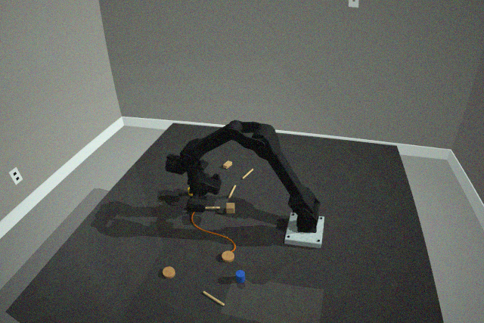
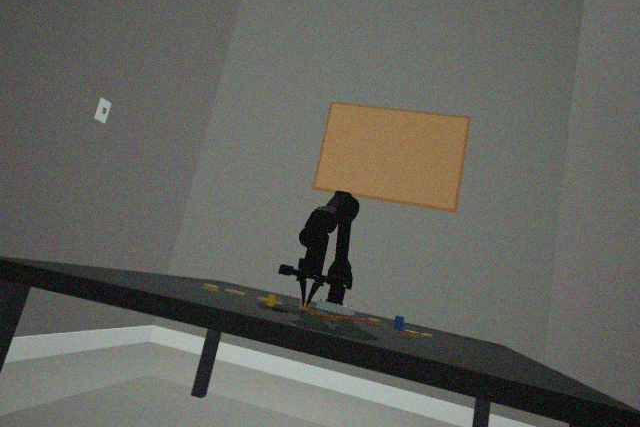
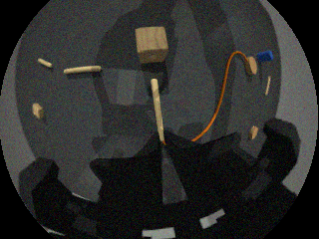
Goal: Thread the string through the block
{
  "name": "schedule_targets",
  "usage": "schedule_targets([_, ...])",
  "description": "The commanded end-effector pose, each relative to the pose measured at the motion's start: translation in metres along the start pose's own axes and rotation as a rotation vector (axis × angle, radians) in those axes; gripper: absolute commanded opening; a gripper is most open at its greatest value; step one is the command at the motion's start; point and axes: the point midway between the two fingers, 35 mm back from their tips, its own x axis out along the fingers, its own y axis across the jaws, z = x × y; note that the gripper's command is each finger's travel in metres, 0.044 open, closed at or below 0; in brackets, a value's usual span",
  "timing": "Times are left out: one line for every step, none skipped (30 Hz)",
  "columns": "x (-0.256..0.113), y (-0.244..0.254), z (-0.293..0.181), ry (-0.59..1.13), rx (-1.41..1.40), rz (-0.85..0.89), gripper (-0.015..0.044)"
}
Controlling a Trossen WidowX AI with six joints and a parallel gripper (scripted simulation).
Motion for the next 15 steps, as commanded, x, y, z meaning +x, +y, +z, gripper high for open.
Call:
schedule_targets([-0.001, -0.001, 0.007, 0.002, -0.003, -0.003, 0.0])
schedule_targets([0.0, -0.001, 0.008, 0.002, -0.003, -0.003, 0.0])
schedule_targets([0.0, -0.001, 0.009, 0.002, -0.003, -0.003, 0.0])
schedule_targets([0.0, -0.001, 0.011, 0.002, -0.003, -0.003, 0.0])
schedule_targets([0.0, -0.002, 0.012, 0.001, -0.003, -0.003, 0.0])
schedule_targets([0.0, -0.002, 0.013, 0.001, -0.003, -0.003, 0.0])
schedule_targets([0.0, -0.002, 0.014, 0.001, -0.003, -0.003, 0.0])
schedule_targets([0.0, -0.002, 0.016, 0.001, -0.003, -0.003, 0.0])
schedule_targets([0.0, -0.002, 0.017, 0.001, -0.003, -0.003, 0.0])
schedule_targets([0.001, -0.002, 0.018, 0.001, -0.003, -0.003, 0.0])
schedule_targets([0.001, -0.002, 0.019, 0.001, -0.003, -0.003, 0.0])
schedule_targets([0.001, -0.002, 0.021, 0.002, -0.003, -0.003, 0.0])
schedule_targets([0.001, -0.002, 0.022, 0.002, -0.003, -0.003, 0.0])
schedule_targets([0.001, -0.003, 0.023, 0.003, -0.003, -0.003, 0.0])
schedule_targets([0.001, -0.003, 0.024, 0.003, -0.003, -0.003, 0.0])
